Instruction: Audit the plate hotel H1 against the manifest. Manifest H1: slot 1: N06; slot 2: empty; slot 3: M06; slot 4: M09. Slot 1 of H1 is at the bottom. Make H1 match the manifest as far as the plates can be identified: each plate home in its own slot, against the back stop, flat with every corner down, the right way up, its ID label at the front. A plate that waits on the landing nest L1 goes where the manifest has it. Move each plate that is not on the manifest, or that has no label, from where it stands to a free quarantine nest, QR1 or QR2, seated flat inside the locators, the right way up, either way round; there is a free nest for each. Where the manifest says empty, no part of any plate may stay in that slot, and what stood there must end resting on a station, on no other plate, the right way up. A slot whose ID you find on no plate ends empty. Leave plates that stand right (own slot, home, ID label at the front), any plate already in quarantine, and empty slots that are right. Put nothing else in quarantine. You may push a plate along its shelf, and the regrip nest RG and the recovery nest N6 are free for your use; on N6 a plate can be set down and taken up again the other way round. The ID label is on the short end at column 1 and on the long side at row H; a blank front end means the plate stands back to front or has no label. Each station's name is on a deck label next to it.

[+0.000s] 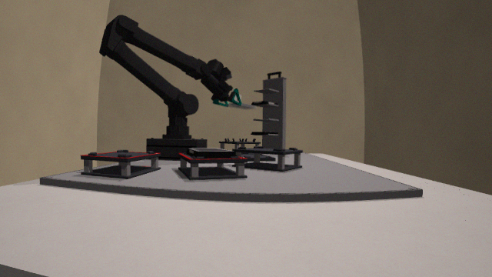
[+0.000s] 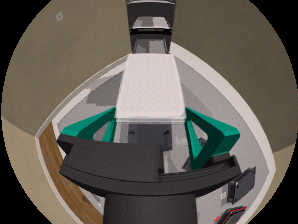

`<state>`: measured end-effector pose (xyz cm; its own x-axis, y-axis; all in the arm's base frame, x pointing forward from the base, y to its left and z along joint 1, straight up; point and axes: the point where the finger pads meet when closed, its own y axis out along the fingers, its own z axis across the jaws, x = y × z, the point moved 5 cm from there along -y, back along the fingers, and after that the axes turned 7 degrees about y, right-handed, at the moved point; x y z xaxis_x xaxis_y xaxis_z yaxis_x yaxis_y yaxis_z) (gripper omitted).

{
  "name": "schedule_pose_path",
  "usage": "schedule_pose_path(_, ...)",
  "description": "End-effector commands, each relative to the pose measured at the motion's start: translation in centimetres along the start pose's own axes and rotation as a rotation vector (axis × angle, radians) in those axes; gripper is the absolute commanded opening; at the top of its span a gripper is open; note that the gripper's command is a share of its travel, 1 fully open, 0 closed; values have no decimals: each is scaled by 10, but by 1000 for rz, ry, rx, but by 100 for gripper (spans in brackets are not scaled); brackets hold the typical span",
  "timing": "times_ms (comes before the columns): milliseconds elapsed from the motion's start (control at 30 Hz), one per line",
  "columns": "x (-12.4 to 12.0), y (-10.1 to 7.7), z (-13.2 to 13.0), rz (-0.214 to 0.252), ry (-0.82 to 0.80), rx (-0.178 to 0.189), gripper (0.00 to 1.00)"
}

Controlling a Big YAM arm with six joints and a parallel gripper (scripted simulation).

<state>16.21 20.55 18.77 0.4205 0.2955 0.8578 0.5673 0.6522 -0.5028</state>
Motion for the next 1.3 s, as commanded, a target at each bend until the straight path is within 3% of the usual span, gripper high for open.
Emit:
schedule_pose_path(0,15,-1,5,-43,10,11,86)
schedule_pose_path(67,8,1,4,-33,9,9,86)
schedule_pose_path(167,18,-1,5,-56,11,13,86)
schedule_pose_path(267,5,2,3,-33,10,9,86)
schedule_pose_path(333,14,1,5,-50,11,12,86)
schedule_pose_path(500,5,2,3,-42,10,11,86)
schedule_pose_path(600,12,2,4,-52,11,13,86)
schedule_pose_path(700,0,5,3,-33,10,9,86)
schedule_pose_path(800,10,4,4,-52,11,13,86)
schedule_pose_path(900,-2,7,2,-34,10,10,86)
schedule_pose_path(1000,2,6,3,-40,10,11,86)
schedule_pose_path(1033,23,1,6,-83,14,18,86)
schedule_pose_path(1167,-5,8,2,-32,9,9,86)
schedule_pose_path(1267,3,8,3,-48,11,12,86)
